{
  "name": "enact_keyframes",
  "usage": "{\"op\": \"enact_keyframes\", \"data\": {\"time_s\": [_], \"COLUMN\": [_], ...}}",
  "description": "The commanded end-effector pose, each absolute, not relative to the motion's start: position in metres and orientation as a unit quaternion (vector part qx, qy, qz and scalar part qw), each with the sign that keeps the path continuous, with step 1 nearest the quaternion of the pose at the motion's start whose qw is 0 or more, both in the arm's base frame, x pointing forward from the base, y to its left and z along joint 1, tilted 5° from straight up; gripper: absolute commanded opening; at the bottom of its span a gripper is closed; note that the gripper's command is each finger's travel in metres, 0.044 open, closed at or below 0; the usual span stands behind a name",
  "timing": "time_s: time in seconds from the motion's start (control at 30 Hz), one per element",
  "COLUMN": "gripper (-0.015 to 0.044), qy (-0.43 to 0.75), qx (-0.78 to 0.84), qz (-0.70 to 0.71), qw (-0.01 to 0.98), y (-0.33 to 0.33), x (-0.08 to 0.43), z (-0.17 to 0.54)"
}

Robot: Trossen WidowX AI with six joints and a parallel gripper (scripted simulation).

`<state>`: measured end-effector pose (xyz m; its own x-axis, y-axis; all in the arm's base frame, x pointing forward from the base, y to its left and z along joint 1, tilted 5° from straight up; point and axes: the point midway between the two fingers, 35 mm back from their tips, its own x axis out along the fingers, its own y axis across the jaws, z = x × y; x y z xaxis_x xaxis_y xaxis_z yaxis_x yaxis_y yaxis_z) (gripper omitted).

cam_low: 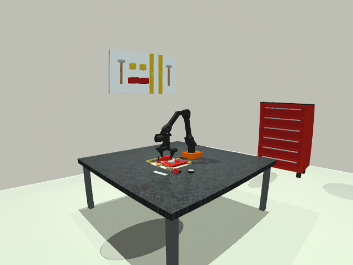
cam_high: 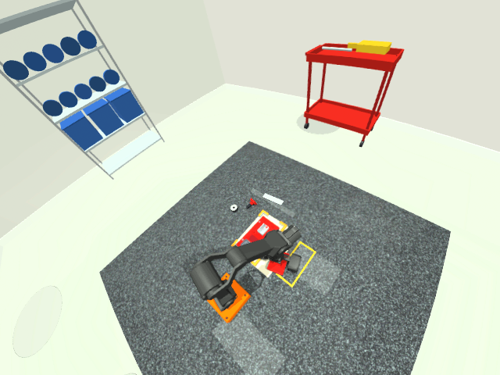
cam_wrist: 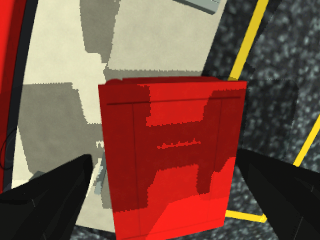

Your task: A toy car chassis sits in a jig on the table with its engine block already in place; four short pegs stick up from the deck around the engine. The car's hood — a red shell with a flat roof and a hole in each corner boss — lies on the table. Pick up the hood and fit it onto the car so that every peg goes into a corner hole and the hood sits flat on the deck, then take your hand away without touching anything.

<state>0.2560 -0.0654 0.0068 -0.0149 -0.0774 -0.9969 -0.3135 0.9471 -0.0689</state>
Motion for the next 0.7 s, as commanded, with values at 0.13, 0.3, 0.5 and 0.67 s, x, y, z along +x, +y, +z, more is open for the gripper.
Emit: {"op": "enact_keyframes", "data": {"time_s": [0.13, 0.3, 0.5, 0.67], "gripper": [0.04, 0.0367, 0.0327, 0.0215], "qy": [0.707, 0.707, 0.707, 0.707], "qx": [-0.138, -0.138, -0.138, -0.138], "qz": [0.086, 0.086, 0.086, 0.086], "qw": [0.688, 0.688, 0.688, 0.688], "y": [-0.0654, -0.0654, -0.0654, -0.0653], "x": [0.2561, 0.2561, 0.2561, 0.2561], "z": [0.0071, 0.0071, 0.0071, 0.0095]}}
